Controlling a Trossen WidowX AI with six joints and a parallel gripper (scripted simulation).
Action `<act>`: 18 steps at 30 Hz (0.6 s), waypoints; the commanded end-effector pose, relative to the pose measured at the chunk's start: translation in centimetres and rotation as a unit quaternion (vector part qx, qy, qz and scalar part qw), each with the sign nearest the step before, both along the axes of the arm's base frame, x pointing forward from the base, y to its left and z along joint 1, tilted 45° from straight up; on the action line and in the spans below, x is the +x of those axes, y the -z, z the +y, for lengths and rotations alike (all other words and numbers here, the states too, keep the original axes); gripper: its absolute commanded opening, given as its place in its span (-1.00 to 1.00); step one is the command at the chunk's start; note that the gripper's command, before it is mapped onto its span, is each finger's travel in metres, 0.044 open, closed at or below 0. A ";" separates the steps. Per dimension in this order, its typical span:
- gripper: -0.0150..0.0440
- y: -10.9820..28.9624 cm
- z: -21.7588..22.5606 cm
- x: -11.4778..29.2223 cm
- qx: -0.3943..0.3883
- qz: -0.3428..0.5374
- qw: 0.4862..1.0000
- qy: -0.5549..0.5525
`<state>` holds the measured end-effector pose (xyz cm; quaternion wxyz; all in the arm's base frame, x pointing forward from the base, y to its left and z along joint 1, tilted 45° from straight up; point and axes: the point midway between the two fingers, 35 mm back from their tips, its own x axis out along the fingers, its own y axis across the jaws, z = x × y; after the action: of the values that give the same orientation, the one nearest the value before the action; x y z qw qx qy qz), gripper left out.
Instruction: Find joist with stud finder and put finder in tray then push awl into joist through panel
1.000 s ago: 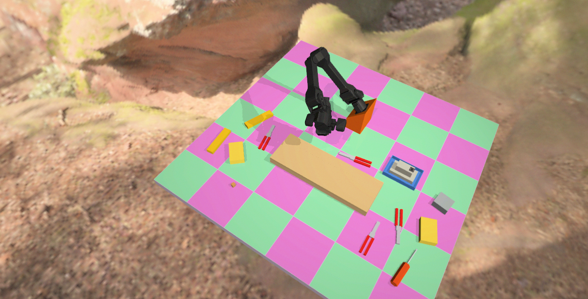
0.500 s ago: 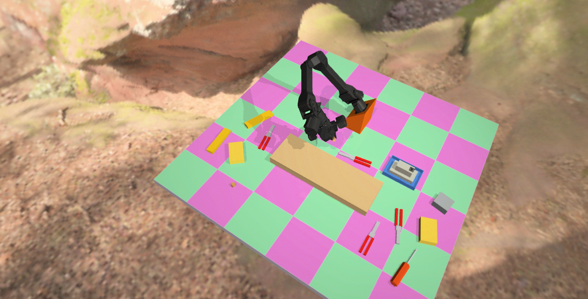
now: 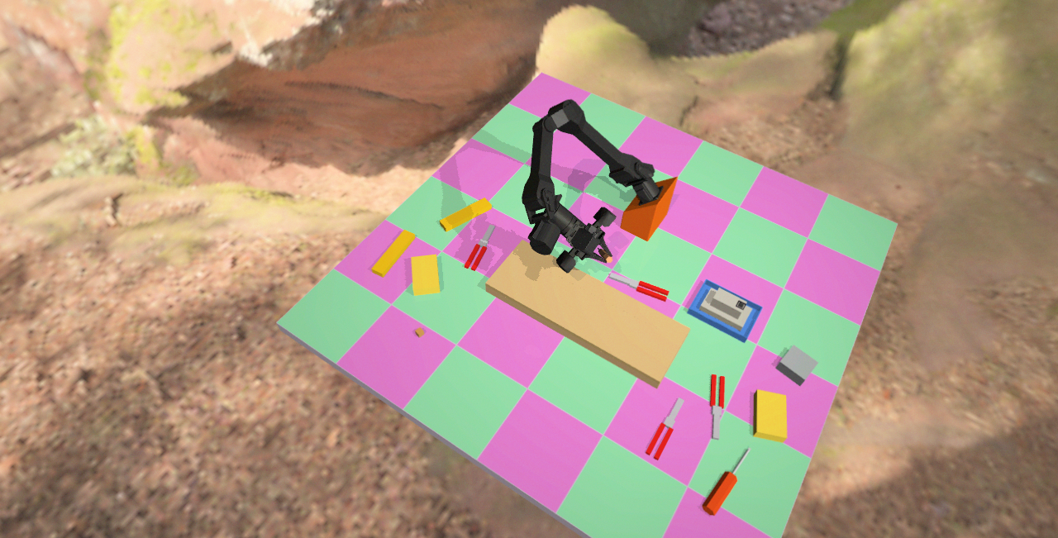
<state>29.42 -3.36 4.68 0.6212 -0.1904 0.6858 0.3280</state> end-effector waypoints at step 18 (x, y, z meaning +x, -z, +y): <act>-0.49 -2.5 1.1 7.1 0.239 -0.242 0.911 -0.234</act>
<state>35.34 -2.08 6.52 0.6888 -0.2469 0.4129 0.5422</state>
